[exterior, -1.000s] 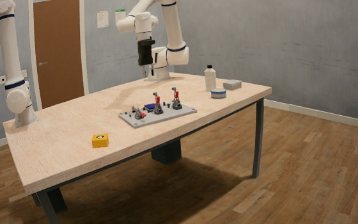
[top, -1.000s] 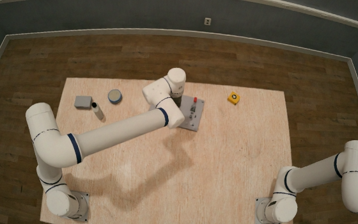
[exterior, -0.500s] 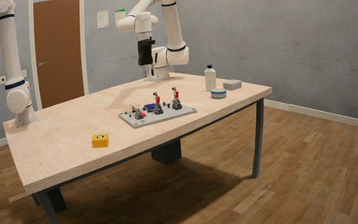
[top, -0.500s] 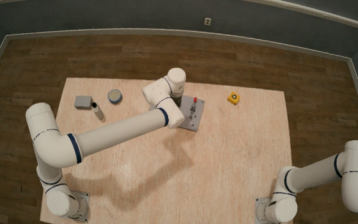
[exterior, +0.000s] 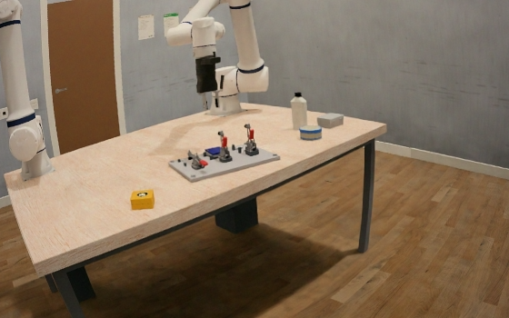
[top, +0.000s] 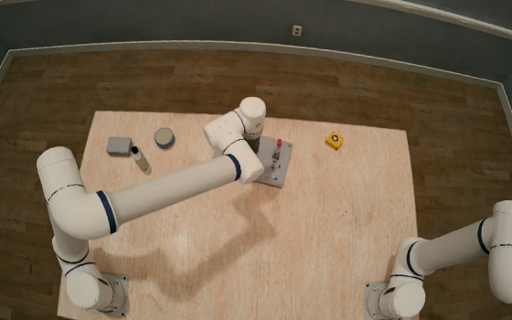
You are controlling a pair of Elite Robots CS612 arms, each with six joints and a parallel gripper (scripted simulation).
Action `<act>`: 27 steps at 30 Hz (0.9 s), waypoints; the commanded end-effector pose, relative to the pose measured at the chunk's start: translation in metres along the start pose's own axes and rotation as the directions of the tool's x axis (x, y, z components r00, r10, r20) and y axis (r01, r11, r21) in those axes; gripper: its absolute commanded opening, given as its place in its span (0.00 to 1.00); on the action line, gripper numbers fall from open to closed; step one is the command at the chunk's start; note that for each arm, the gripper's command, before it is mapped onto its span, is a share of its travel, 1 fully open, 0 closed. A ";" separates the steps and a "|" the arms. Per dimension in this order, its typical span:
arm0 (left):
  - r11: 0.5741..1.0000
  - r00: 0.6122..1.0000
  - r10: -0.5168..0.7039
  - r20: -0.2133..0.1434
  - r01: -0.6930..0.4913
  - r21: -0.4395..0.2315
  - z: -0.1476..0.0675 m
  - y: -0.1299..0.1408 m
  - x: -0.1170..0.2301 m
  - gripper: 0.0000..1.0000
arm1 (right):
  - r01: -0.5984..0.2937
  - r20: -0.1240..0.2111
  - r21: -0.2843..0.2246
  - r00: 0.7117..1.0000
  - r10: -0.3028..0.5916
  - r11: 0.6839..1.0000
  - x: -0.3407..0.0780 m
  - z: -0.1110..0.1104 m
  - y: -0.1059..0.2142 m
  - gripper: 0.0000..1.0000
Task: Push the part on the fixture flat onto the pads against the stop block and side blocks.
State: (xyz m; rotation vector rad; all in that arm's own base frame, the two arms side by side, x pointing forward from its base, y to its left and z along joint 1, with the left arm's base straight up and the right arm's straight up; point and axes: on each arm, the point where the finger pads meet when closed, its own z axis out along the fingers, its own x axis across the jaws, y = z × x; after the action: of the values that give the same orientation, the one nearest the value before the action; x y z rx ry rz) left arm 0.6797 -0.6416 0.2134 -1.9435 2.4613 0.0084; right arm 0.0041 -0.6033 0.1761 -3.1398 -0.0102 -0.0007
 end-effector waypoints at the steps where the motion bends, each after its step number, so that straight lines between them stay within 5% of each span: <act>1: 1.000 1.000 0.000 -0.001 0.000 0.002 -0.002 0.000 0.000 0.87 | 0.000 0.000 -0.002 1.000 0.000 1.000 0.000 -0.001 0.001 1.00; 7: 1.000 1.000 0.000 -0.001 0.000 0.002 -0.002 0.000 0.000 0.87 | 0.000 0.000 -0.002 1.000 0.000 1.000 0.000 -0.001 0.001 1.00; 8: 1.000 1.000 0.000 -0.001 0.000 0.002 -0.002 0.000 0.000 0.00 | 0.000 0.000 -0.002 1.000 0.000 1.000 0.000 -0.001 0.001 1.00; 27: 1.000 1.000 0.000 -0.001 0.000 0.002 -0.002 0.000 0.000 0.00 | 0.000 0.000 -0.002 1.000 0.000 1.000 0.000 -0.001 0.001 1.00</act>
State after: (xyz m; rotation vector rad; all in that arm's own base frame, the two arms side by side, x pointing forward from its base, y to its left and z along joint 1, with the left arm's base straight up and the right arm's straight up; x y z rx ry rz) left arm 0.6796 -0.6416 0.2133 -1.9431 2.4615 0.0085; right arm 0.0041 -0.6033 0.1761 -3.1398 -0.0102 -0.0007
